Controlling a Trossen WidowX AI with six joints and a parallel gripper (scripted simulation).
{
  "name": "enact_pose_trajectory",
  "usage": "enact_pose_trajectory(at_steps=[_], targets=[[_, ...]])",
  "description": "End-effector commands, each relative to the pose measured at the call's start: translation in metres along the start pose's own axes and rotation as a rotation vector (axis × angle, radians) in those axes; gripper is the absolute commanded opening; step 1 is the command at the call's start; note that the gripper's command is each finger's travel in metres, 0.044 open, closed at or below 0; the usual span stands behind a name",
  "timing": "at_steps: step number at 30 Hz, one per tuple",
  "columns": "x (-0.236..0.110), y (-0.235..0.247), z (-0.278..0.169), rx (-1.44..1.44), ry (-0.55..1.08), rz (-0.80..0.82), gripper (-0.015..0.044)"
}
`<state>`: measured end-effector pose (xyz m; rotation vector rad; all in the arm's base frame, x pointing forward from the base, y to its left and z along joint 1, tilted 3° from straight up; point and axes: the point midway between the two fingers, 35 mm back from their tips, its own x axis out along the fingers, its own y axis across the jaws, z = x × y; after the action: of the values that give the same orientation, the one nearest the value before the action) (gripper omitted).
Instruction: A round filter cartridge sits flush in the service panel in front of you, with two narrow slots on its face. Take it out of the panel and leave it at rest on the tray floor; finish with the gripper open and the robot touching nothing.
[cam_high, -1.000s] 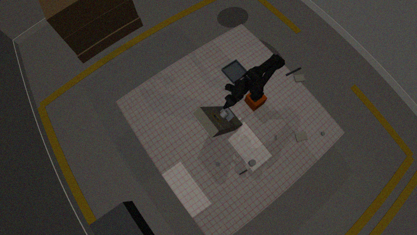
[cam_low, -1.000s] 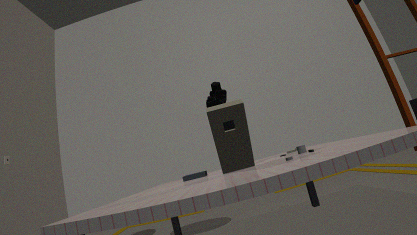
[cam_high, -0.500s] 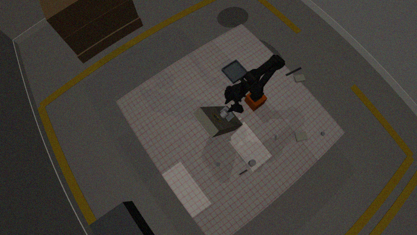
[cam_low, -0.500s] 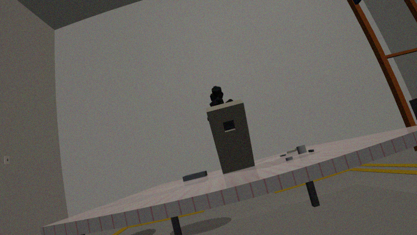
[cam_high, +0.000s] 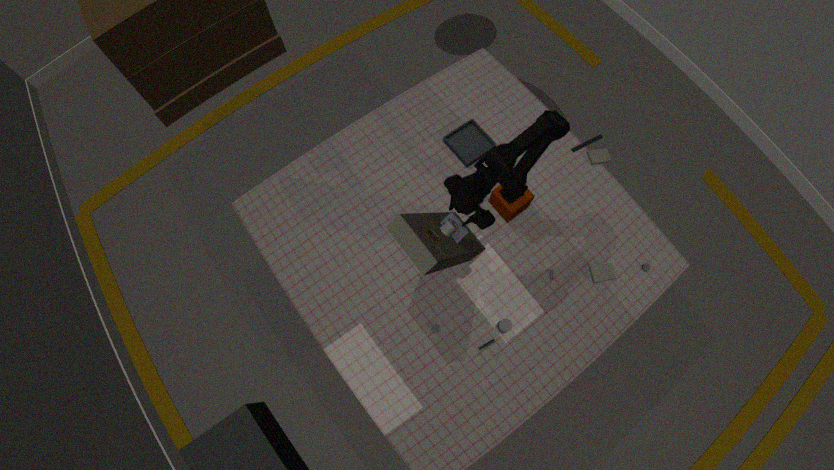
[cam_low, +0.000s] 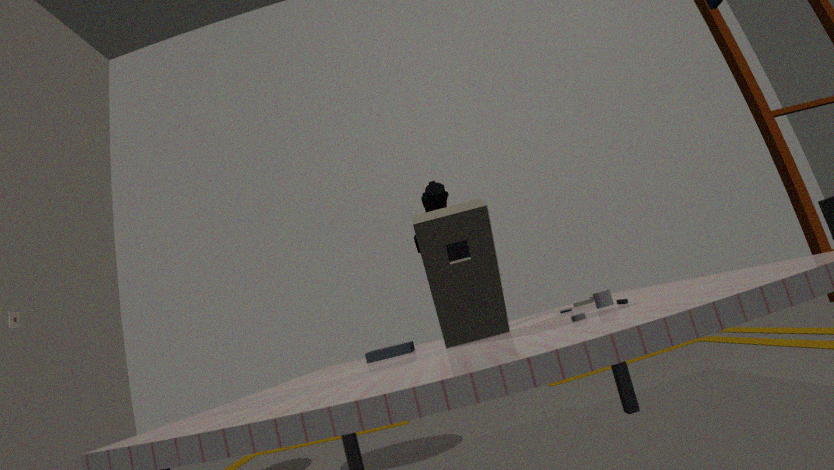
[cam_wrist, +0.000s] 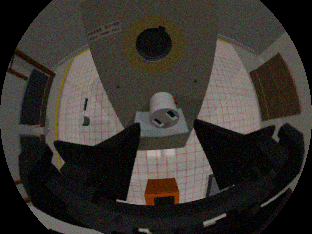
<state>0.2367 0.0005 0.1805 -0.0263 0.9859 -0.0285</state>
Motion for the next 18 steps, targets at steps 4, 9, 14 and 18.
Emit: enact_pose_trajectory(at_steps=[4,9,14,18], targets=[[0.014,0.001,-0.002,-0.017,0.012,0.005,0.0305],[0.022,0.001,-0.002,-0.017,0.012,0.005,0.0305],[0.03,0.001,-0.002,-0.017,0.011,0.005,0.0305],[0.036,0.001,-0.002,-0.017,0.011,0.005,0.0305]])
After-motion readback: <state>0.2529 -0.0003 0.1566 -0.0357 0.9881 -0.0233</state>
